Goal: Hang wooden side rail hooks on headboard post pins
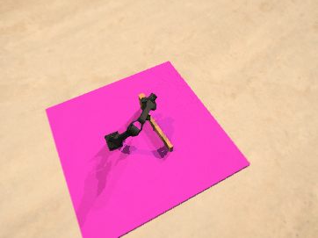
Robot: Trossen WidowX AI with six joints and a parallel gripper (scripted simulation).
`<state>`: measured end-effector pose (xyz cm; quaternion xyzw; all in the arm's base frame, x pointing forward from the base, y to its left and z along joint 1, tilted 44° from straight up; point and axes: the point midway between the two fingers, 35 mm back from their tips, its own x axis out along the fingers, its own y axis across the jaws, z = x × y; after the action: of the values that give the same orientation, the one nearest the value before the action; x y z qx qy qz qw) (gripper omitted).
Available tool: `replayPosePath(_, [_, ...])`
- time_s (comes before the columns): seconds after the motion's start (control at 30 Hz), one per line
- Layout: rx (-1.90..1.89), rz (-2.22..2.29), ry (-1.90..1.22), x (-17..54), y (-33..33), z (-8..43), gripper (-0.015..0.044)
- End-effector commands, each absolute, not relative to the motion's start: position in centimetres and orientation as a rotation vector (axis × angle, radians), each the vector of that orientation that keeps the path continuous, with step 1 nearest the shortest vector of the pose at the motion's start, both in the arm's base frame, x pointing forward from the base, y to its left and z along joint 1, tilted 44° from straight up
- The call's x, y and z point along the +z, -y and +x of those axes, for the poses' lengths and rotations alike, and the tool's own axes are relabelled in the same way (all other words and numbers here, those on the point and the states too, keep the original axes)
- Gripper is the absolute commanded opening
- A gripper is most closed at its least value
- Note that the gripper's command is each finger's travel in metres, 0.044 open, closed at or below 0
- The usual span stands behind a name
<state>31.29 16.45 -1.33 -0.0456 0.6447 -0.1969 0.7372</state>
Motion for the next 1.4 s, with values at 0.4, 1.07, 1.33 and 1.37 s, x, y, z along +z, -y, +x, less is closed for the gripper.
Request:
replayPosePath(0.4, [-1.311, 0.515, -0.739, 1.9, -16.4, 33.1, 0.0440])
replayPosePath(1.07, [-1.311, 0.515, -0.739, 1.3, -15.9, 33.2, 0.0440])
replayPosePath(1.33, [-1.311, 0.514, -0.737, -0.7, -14.0, 33.4, 0.0440])
replayPosePath(1.37, [-1.311, 0.514, -0.737, -1.0, -13.7, 33.4, 0.0440])
